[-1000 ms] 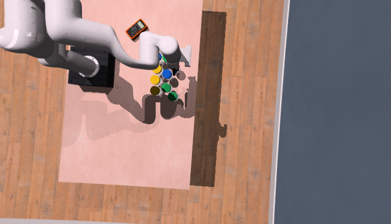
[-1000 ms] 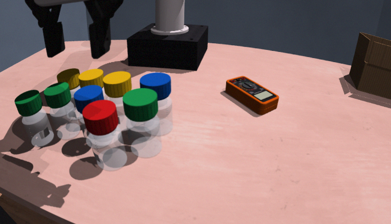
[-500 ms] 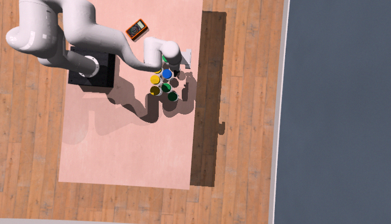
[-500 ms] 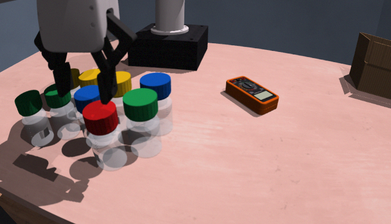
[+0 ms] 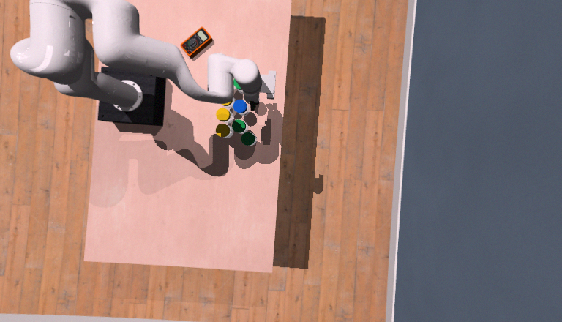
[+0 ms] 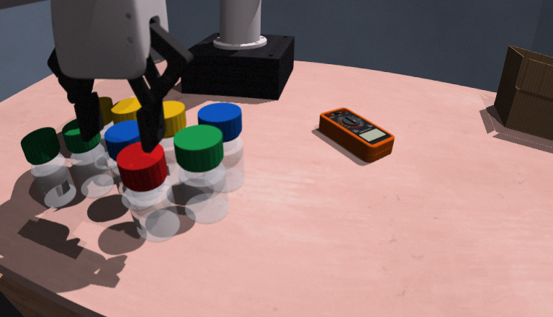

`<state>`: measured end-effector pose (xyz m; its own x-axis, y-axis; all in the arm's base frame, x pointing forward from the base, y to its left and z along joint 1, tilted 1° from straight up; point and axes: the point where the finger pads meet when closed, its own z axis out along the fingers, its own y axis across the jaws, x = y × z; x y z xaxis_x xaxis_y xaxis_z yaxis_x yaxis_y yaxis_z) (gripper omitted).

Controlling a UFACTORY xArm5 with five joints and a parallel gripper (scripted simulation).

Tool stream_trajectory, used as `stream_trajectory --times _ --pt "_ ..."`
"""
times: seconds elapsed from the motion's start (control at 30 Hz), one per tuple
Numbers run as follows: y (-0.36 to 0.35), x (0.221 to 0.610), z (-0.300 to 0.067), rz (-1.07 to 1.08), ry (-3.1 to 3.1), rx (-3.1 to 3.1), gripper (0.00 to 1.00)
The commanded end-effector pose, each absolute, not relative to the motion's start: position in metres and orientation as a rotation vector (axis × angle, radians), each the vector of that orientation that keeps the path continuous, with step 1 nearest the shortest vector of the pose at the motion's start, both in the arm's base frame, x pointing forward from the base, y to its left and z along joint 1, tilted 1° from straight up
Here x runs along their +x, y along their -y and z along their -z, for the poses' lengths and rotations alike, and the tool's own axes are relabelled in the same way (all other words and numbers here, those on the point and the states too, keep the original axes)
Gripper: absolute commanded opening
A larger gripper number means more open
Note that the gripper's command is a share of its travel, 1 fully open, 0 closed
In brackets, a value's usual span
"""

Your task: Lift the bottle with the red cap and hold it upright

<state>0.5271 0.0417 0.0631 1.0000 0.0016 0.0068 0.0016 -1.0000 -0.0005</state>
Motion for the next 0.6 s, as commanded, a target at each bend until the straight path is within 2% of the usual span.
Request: stream_trajectory --times 0.0,0.57 --pt "-0.042 0.529 -0.065 0.019 0.003 -3.132 0.79" --pt "-0.042 0.529 -0.048 0.02 0.003 -3.139 0.79"
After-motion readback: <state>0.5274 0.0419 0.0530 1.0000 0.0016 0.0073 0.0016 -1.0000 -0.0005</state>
